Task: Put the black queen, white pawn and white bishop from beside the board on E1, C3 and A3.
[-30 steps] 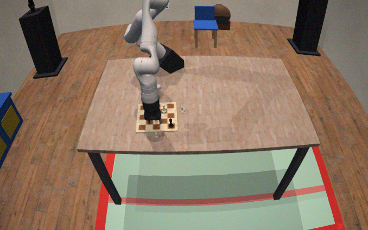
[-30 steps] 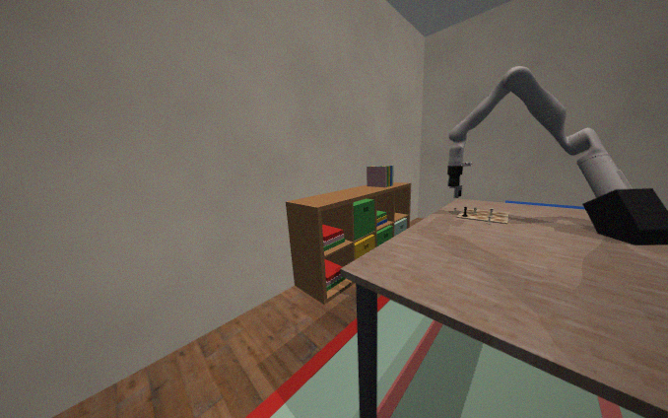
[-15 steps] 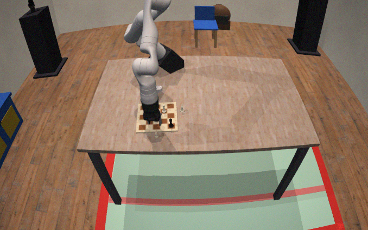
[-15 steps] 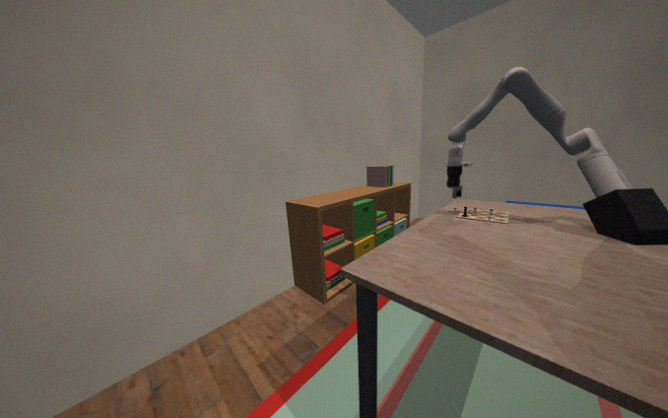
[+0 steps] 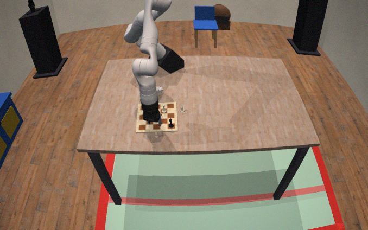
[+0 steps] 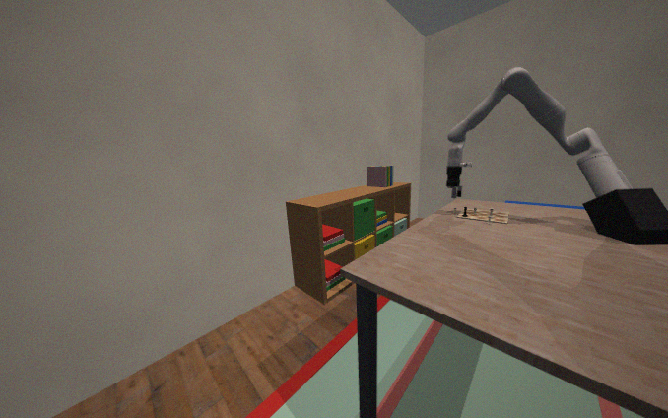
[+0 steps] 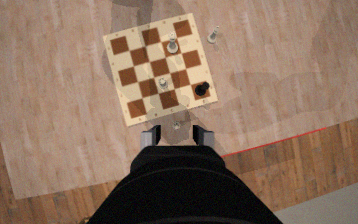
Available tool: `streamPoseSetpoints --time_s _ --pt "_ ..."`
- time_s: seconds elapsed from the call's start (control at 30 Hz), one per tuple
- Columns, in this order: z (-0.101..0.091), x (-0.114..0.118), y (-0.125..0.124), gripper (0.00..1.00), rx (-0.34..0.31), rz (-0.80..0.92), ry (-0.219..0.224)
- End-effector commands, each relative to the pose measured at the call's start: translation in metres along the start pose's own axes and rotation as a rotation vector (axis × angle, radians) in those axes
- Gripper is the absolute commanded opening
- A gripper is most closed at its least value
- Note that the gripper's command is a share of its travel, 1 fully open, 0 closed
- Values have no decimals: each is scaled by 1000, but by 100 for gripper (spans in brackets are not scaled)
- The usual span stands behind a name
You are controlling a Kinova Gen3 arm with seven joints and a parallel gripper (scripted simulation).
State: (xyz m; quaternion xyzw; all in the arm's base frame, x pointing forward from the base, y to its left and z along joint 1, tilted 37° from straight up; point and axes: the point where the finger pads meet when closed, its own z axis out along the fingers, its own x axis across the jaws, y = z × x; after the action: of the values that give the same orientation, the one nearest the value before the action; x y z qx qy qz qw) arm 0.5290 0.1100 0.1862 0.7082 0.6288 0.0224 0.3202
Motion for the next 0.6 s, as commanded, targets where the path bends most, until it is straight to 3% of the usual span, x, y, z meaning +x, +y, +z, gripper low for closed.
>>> streamPoseSetpoints --time_s 0.0,0.4,0.43,0.57 --pt "0 0 1 100 -1 3 0" --pt "0 0 1 100 -1 8 0" --pt "0 0 1 68 -1 8 0" --pt "0 0 1 68 -1 8 0"
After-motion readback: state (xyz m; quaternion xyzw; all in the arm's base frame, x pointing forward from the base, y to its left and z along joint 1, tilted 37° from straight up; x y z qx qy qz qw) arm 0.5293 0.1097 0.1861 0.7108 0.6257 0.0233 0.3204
